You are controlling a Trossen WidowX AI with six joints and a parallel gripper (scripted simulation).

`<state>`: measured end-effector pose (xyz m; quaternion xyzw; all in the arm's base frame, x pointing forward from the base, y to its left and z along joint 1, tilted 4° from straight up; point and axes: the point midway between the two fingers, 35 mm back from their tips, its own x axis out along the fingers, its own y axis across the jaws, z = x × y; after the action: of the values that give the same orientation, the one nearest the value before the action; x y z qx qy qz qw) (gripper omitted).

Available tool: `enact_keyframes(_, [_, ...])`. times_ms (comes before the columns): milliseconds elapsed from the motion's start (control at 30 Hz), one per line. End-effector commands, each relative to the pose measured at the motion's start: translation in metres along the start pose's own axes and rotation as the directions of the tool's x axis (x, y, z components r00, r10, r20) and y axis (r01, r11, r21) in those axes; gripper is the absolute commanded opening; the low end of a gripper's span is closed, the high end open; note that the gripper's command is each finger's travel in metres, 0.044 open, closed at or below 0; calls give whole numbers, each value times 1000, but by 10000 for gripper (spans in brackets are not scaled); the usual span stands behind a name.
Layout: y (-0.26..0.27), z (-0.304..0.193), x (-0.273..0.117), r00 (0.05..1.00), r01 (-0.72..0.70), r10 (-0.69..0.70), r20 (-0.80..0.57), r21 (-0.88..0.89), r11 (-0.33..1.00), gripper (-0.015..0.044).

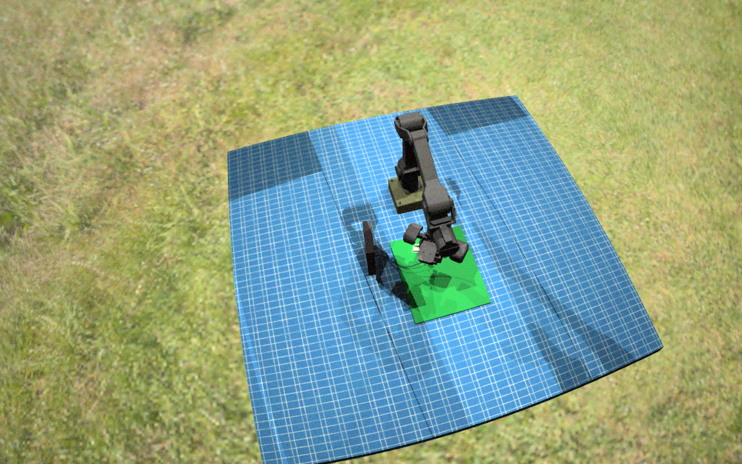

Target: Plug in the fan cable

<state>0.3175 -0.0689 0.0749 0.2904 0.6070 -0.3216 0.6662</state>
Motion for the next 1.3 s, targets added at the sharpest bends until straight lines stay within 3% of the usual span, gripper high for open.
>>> enact_keyframes(0, [-7,-5,-1,1000,-4,3,-4,-158,987,0])
enact_keyframes(567, [-31,-17,-1,1000,-4,1,-5,-683,731,0])
enact_keyframes(933, [-47,-27,-1,1000,-5,-1,-6,-907,422,0])
enact_keyframes(1267, [-60,-36,1,1000,-7,-2,-7,-996,87,0])
